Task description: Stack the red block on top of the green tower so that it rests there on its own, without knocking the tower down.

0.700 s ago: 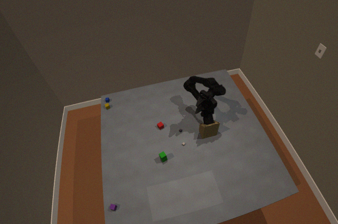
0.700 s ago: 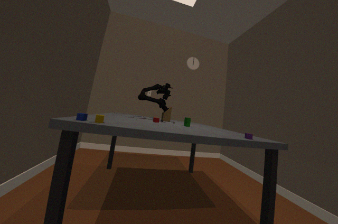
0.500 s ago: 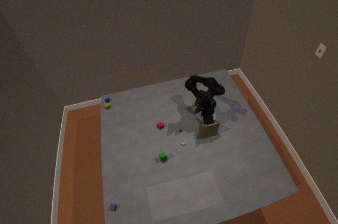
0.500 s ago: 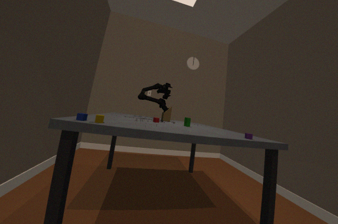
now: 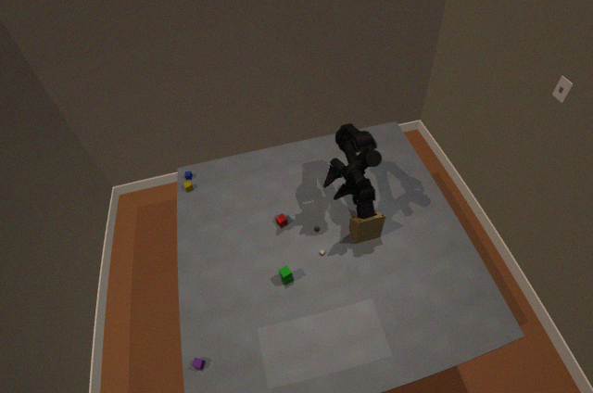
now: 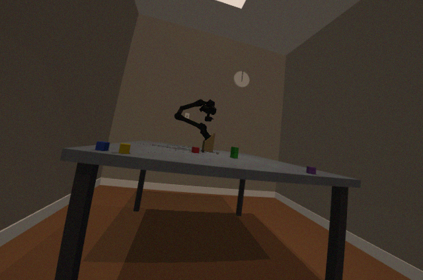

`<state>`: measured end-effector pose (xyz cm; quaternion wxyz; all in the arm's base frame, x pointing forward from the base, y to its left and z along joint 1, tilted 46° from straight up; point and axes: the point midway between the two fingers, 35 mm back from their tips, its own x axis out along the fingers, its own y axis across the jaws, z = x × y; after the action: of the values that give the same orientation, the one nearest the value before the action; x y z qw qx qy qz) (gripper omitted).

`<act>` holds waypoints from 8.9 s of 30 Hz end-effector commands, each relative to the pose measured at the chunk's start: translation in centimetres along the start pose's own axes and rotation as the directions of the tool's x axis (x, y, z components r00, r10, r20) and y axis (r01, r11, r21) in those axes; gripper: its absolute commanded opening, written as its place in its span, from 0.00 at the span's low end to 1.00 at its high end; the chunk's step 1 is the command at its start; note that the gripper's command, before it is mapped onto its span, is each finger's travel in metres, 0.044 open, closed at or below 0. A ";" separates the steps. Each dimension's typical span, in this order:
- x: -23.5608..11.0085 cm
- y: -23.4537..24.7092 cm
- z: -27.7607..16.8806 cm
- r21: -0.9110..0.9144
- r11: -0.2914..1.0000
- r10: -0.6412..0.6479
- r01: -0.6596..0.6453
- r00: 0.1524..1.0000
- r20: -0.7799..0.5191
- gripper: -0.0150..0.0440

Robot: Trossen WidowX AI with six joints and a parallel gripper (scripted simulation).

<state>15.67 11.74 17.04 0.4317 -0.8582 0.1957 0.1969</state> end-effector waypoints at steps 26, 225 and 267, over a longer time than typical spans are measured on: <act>9.6 -1.3 -6.5 0.556 0.772 0.499 -0.309 0.837 -0.227 1.00; 33.9 7.5 2.5 0.984 0.180 0.907 -0.002 0.387 -0.166 0.25; 35.0 10.4 2.2 0.984 0.178 0.908 0.001 0.385 -0.164 0.48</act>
<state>39.60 2.04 -8.80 0.5802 -0.3319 0.7189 -0.1907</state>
